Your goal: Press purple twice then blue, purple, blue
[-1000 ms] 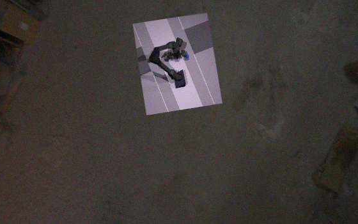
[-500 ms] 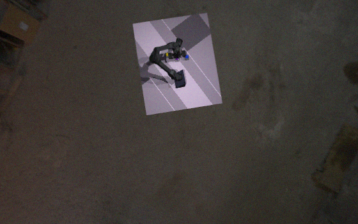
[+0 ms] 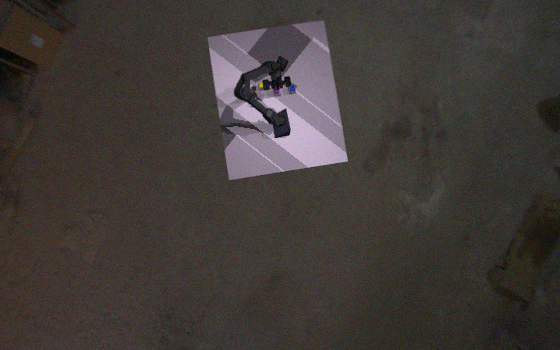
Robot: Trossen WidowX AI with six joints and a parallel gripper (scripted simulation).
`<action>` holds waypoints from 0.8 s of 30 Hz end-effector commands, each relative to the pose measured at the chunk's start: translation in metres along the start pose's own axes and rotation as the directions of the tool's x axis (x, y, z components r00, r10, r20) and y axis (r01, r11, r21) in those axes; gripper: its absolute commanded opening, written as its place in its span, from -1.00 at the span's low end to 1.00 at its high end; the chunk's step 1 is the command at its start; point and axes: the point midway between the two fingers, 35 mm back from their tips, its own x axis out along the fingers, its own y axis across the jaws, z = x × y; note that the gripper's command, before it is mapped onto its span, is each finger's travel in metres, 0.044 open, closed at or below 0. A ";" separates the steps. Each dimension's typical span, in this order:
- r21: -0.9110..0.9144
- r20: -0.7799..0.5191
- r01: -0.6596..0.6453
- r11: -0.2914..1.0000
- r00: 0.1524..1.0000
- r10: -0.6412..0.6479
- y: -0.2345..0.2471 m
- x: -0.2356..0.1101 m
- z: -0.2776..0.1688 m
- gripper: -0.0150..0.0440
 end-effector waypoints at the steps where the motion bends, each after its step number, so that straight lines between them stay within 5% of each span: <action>1: -0.005 0.004 0.008 1.000 1.000 -0.008 -0.001 -0.034 0.002 -0.42; 8: -0.005 0.004 0.007 1.000 1.000 -0.007 -0.003 -0.058 0.001 -0.42; 13: -0.005 0.005 0.015 1.000 1.000 -0.015 -0.065 -0.062 0.006 -0.42; 17: -0.007 0.005 0.015 1.000 1.000 -0.015 -0.114 -0.060 0.002 -0.42; 24: -0.007 0.006 0.015 1.000 1.000 -0.015 -0.117 -0.037 0.003 -0.42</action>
